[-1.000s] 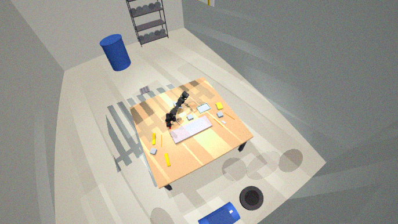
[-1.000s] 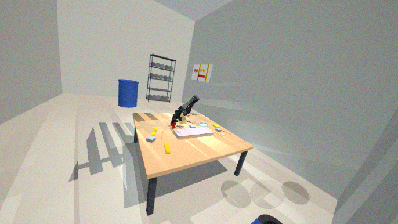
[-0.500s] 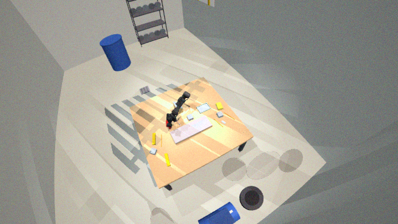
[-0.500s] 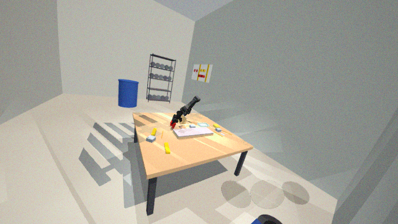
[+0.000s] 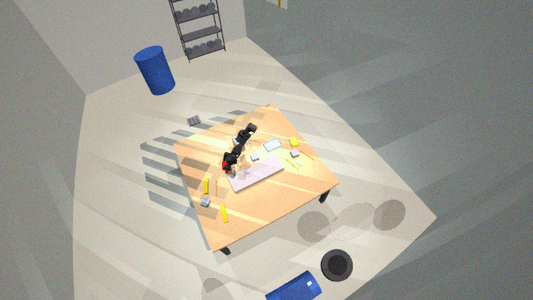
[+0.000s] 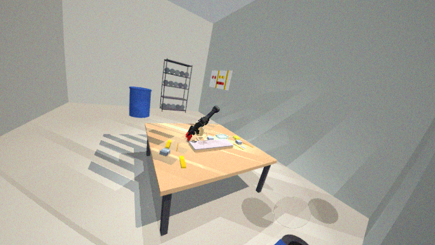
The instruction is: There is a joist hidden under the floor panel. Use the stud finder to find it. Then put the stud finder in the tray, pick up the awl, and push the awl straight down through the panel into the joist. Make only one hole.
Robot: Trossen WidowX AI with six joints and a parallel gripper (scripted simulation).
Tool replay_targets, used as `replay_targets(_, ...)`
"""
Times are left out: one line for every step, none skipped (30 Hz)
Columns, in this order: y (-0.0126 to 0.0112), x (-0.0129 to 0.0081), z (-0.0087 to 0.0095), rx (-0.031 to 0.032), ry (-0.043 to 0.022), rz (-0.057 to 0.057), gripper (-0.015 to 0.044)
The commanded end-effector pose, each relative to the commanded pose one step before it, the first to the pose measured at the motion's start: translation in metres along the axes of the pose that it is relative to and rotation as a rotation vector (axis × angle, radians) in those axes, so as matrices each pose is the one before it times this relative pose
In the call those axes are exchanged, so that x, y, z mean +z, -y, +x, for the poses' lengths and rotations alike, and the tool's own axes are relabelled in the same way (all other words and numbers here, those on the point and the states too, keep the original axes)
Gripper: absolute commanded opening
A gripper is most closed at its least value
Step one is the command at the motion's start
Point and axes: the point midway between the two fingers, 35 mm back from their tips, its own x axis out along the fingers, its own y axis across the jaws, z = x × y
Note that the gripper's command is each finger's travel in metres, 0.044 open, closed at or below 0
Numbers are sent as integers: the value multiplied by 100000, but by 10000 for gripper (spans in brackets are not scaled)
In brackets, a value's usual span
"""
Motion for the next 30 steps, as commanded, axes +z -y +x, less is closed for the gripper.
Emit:
replay_targets(-71,-88,-149,-331,-3943,705,0)
replay_targets(-1,4,2,14,-125,-1,0)
replay_targets(-1,9,4,26,-241,-2,0)
replay_targets(-1,13,6,37,-360,-2,0)
replay_targets(-2,17,7,47,-481,-2,0)
replay_targets(-2,21,8,56,-605,-2,0)
replay_targets(-2,25,9,60,-713,-2,0)
replay_targets(-2,26,9,57,-757,-1,0)
replay_targets(-2,26,8,51,-763,0,0)
replay_targets(-2,26,7,45,-763,1,0)
replay_targets(-2,26,6,38,-764,3,0)
replay_targets(-2,25,5,31,-764,4,0)
replay_targets(-2,25,4,25,-765,5,0)
replay_targets(-2,25,3,18,-765,6,0)
replay_targets(-1,25,2,12,-766,8,0)
replay_targets(-1,24,1,5,-766,9,0)
replay_targets(-1,24,0,-2,-766,10,0)
replay_targets(-1,24,-1,-8,-766,12,0)
replay_targets(-1,24,-2,-15,-766,13,0)
replay_targets(-1,23,-3,-21,-766,14,0)
replay_targets(0,23,-4,-28,-767,16,0)
replay_targets(0,23,-5,-34,-767,17,0)
replay_targets(0,22,-6,-41,-766,19,0)
replay_targets(0,22,-7,-47,-766,20,0)
replay_targets(0,22,-8,-54,-766,21,0)
replay_targets(0,22,-9,-60,-766,23,0)
replay_targets(1,21,-10,-67,-766,24,0)
replay_targets(-1,4,2,13,-117,0,0)
replay_targets(-1,9,3,26,-236,0,0)
replay_targets(-2,13,5,39,-358,0,0)
